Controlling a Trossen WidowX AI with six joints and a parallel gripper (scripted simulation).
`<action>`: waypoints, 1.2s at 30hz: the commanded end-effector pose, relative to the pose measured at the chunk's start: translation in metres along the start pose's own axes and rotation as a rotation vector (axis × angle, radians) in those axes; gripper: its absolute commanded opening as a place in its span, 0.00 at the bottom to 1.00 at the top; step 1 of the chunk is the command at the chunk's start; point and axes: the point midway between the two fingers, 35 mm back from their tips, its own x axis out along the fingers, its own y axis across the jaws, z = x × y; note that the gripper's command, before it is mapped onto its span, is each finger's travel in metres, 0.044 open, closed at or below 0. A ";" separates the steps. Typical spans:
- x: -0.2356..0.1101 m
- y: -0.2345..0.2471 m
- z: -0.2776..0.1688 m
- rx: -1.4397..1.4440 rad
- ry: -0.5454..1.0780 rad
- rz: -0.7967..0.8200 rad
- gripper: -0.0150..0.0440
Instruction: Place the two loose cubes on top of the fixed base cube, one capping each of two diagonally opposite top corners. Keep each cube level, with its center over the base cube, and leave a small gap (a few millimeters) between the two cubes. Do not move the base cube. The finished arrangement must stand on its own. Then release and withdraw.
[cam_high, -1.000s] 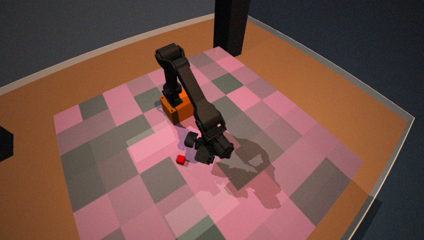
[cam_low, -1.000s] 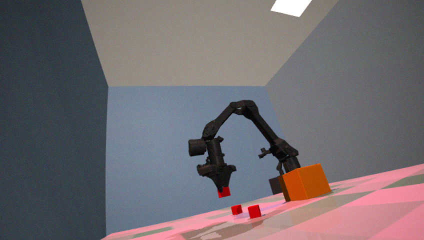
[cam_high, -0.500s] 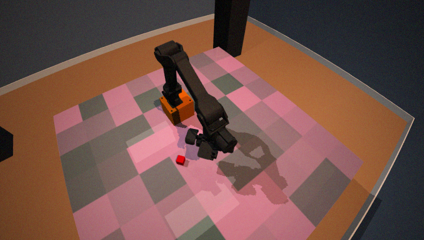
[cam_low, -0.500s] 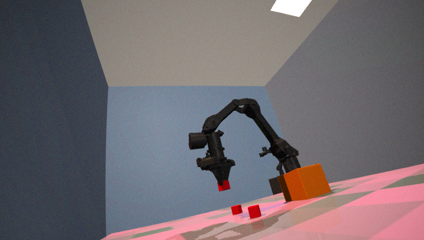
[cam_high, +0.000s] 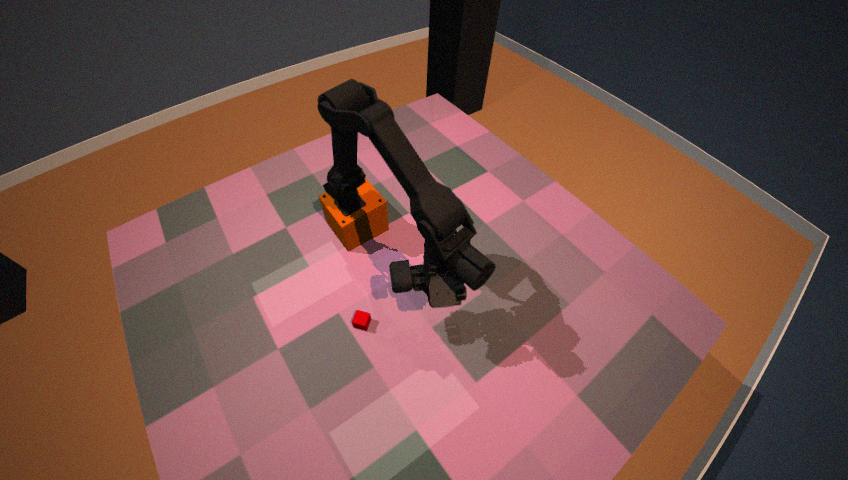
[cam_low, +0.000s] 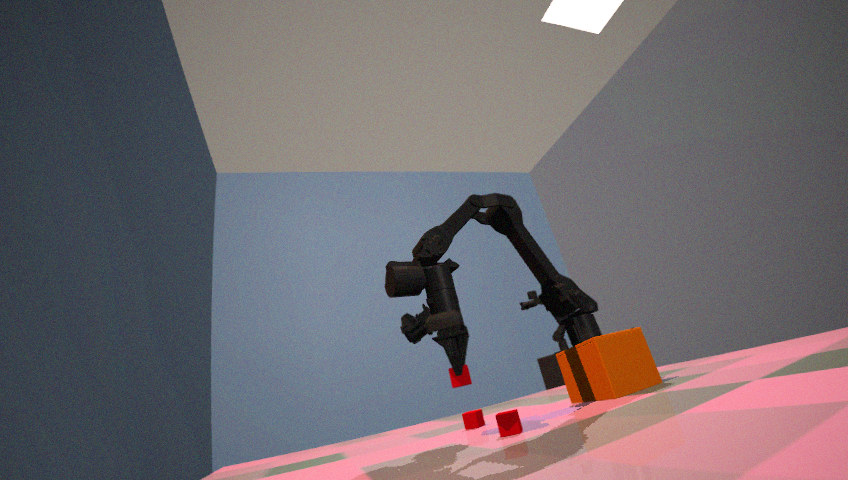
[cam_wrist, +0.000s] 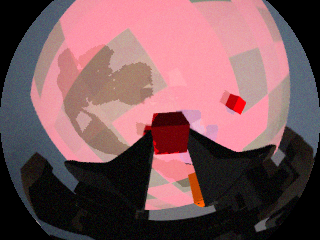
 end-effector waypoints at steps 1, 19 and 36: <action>0.007 0.011 -0.011 -0.128 0.008 0.002 0.43; 0.026 0.046 -0.047 -0.567 0.010 0.006 0.43; 0.033 0.046 -0.047 -0.569 0.010 0.006 0.43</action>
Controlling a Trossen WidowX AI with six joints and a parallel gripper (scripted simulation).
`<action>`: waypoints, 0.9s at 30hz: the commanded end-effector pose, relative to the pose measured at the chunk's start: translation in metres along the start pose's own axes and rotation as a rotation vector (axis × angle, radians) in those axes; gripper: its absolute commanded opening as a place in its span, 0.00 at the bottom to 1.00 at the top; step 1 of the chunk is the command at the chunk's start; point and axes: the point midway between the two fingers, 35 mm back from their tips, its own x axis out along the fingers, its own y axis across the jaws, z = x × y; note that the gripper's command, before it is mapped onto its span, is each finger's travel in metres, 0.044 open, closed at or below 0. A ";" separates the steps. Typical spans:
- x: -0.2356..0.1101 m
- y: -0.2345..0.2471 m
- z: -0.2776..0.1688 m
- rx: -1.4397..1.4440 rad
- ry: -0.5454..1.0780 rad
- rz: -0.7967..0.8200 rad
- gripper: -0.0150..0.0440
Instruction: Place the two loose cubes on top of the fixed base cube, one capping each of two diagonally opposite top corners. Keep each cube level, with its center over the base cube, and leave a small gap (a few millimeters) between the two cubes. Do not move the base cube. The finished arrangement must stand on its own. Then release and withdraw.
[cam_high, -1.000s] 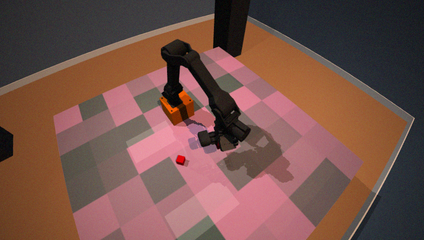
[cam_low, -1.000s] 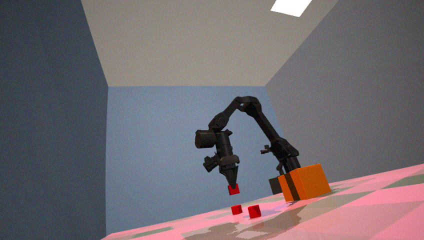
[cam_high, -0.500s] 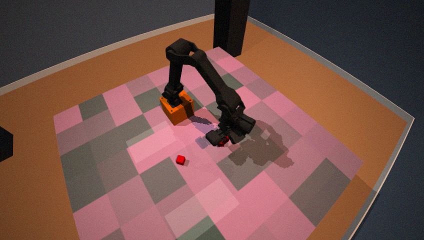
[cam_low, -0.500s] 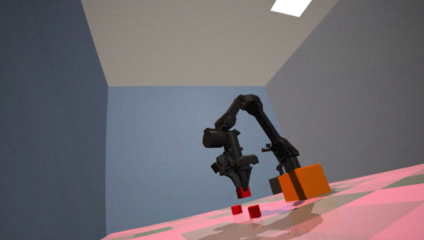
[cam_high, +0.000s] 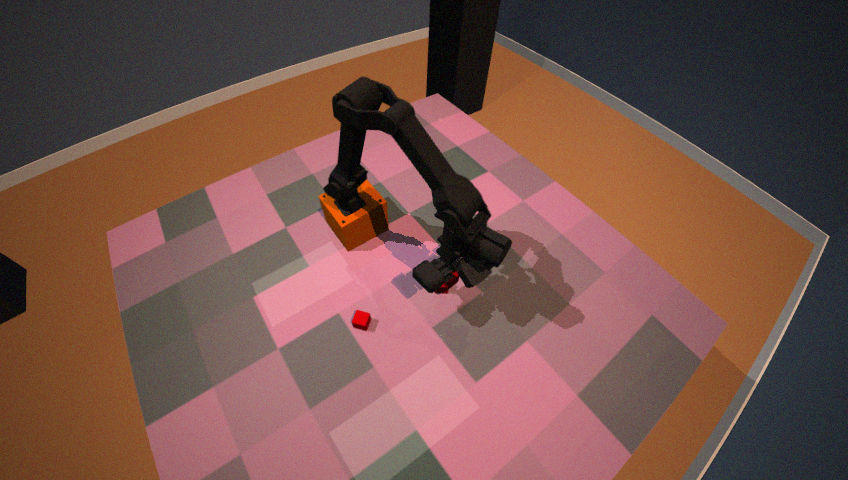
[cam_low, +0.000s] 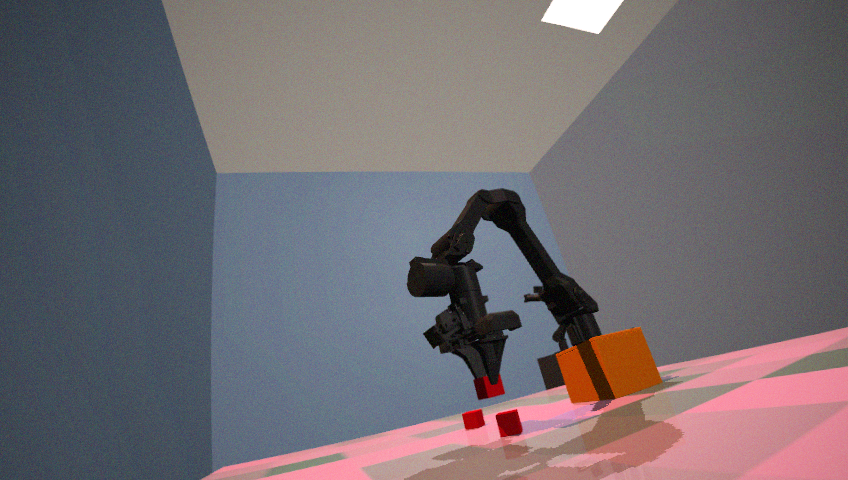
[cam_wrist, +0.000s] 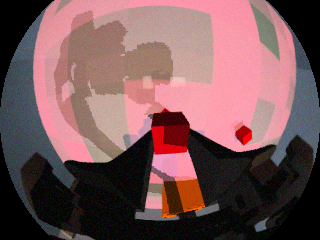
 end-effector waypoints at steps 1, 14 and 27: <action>0.009 0.001 -0.001 -0.007 0.004 0.004 0.43; 0.026 0.001 -0.001 -0.011 0.004 0.004 0.43; 0.027 0.001 -0.001 -0.006 0.004 0.004 0.43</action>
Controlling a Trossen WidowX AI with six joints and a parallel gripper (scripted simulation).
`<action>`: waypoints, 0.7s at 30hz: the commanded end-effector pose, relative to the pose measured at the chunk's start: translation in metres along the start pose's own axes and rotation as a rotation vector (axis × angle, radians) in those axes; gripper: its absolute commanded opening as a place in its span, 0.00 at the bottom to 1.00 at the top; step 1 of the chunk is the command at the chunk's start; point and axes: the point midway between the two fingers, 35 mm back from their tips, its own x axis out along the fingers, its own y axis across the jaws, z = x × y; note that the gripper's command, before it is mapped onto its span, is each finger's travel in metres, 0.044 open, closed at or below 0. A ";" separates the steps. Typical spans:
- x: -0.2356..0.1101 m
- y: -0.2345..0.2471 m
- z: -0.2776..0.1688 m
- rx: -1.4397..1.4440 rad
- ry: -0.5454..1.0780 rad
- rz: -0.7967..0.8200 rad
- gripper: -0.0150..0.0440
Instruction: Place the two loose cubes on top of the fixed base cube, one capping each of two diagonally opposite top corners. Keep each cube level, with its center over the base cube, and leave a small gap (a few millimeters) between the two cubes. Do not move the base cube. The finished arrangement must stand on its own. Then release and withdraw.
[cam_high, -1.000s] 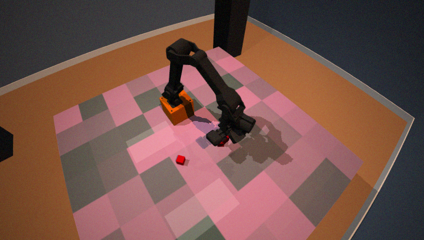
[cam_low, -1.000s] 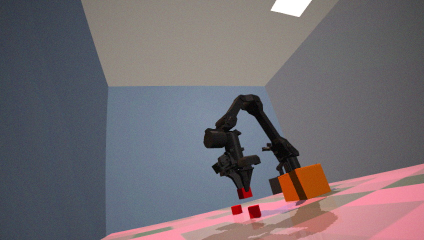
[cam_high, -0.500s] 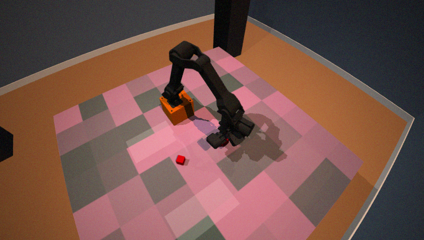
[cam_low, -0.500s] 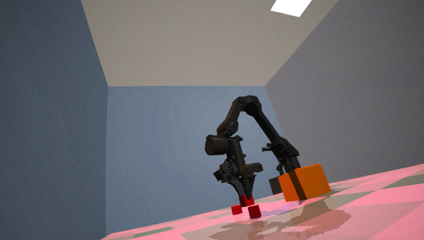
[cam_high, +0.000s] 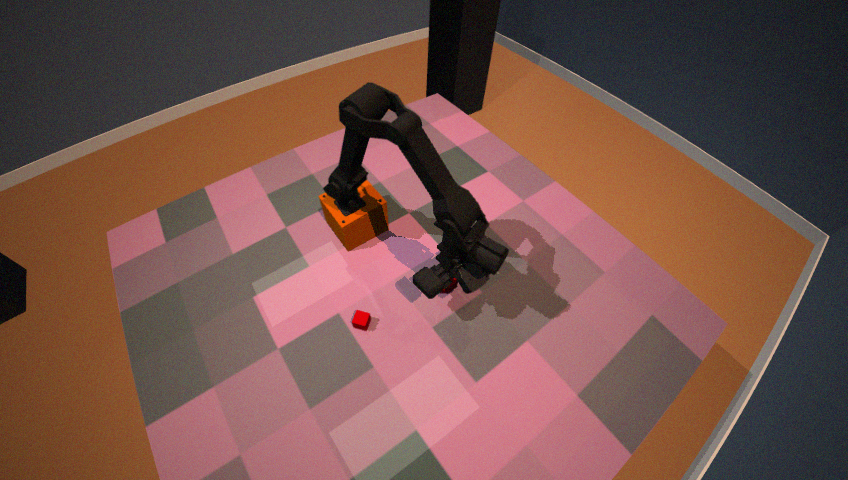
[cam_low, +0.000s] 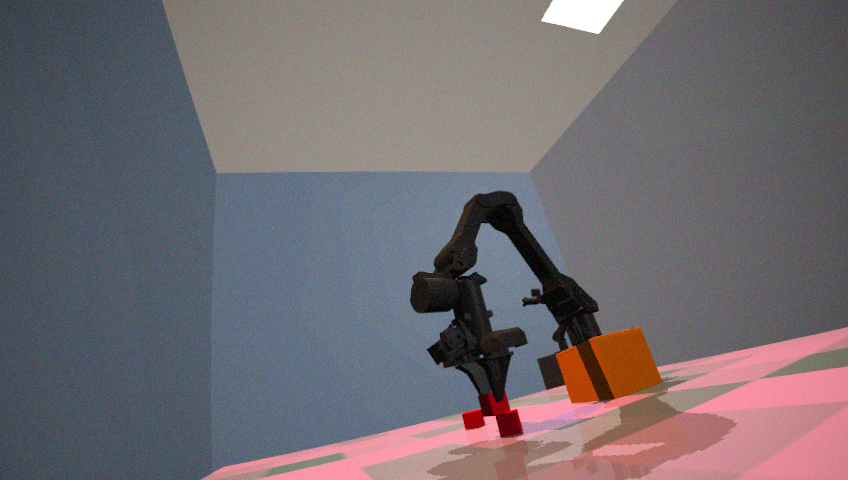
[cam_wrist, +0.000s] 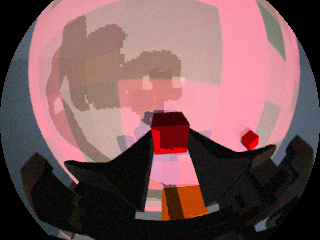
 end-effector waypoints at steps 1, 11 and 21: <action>0.001 0.001 0.000 0.000 0.000 0.004 0.43; 0.001 0.001 0.000 0.000 0.000 0.004 0.57; -0.009 0.000 0.000 0.000 0.000 0.000 0.60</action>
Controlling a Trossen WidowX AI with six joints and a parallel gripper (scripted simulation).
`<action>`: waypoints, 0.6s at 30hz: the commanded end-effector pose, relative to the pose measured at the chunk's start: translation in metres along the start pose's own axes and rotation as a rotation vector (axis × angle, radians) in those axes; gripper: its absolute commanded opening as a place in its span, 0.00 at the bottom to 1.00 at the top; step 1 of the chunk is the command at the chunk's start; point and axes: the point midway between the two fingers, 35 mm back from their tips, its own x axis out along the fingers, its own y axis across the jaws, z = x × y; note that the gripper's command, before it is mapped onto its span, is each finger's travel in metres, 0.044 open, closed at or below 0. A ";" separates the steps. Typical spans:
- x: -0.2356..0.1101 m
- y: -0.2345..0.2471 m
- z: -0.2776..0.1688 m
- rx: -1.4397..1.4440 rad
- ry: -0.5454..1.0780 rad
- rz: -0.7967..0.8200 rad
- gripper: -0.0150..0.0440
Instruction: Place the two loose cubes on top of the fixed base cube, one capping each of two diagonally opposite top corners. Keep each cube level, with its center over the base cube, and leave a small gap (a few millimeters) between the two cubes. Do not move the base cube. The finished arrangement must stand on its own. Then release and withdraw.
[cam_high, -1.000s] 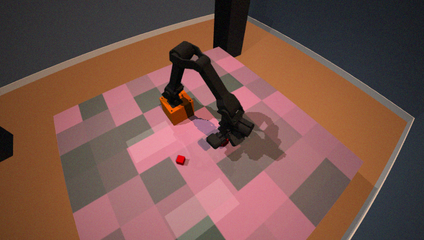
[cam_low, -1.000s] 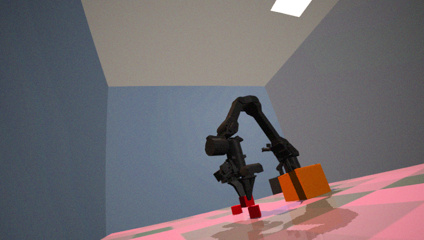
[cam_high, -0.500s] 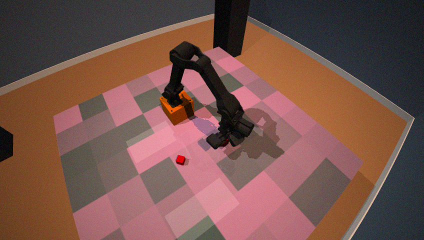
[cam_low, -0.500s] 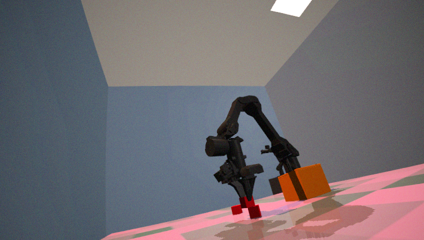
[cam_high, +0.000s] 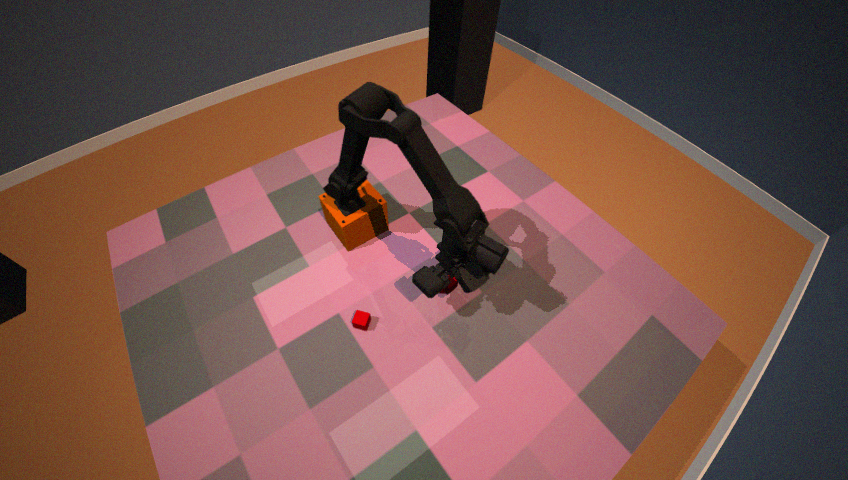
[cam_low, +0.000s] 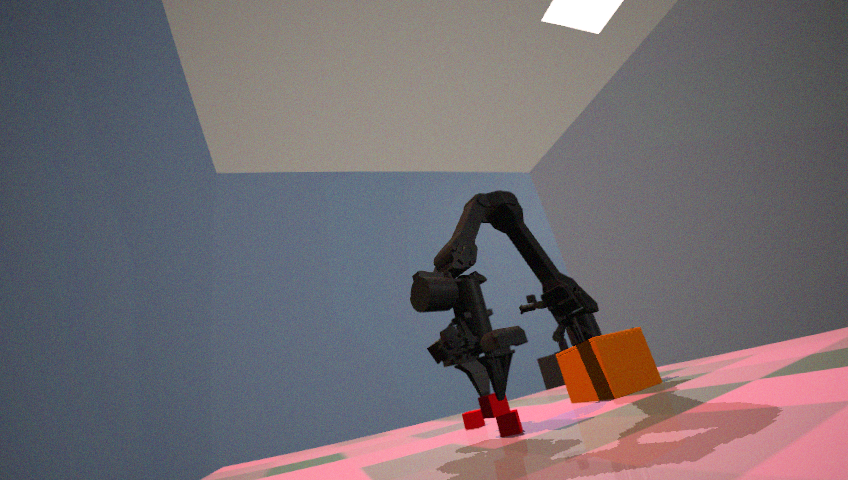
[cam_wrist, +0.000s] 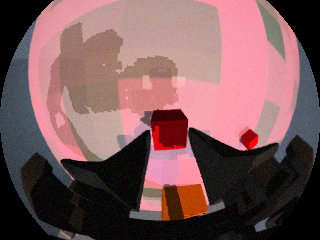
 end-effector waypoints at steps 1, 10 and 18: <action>-0.008 0.000 0.001 0.001 -0.004 0.001 0.60; -0.022 0.000 0.001 0.001 -0.004 0.001 0.60; -0.028 0.000 0.001 0.001 -0.004 0.001 0.60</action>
